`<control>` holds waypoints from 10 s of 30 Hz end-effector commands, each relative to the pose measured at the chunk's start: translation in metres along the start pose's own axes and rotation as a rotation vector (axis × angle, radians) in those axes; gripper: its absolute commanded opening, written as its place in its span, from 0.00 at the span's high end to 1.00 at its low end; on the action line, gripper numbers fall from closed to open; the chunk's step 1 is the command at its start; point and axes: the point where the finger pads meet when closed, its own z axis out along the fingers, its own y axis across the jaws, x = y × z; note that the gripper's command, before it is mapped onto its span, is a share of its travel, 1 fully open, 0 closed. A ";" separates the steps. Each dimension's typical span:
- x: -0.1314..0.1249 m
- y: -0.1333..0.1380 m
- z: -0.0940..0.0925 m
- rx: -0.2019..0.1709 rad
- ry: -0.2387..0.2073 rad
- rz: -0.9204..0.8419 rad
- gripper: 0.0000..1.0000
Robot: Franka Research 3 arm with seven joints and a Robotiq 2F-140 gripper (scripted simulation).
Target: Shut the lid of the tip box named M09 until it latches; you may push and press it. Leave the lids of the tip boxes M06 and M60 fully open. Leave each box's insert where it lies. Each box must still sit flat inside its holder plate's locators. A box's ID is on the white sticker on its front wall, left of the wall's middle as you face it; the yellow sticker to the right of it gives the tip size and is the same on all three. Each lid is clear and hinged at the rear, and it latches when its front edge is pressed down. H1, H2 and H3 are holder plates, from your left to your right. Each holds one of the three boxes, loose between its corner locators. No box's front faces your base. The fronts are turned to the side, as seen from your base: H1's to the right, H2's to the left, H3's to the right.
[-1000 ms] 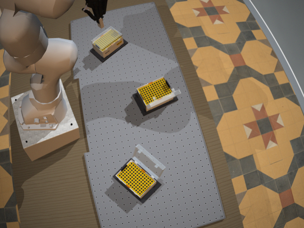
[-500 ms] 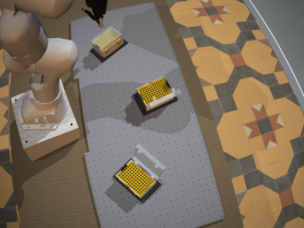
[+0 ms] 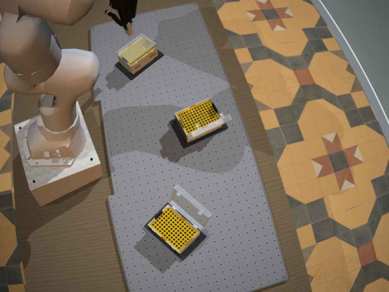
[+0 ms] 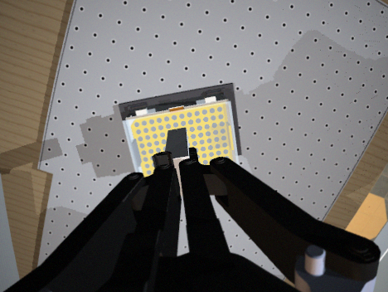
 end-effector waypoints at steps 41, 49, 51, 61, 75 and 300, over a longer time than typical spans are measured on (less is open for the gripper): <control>-0.001 -0.001 -0.052 0.003 -0.005 -0.006 1.00; -0.001 -0.001 -0.052 0.003 -0.005 -0.006 1.00; -0.001 -0.001 -0.052 0.003 -0.005 -0.006 1.00; -0.001 -0.001 -0.052 0.003 -0.005 -0.006 1.00; -0.008 -0.001 -0.044 0.003 -0.005 -0.006 1.00; -0.060 -0.001 0.044 0.003 -0.005 -0.006 1.00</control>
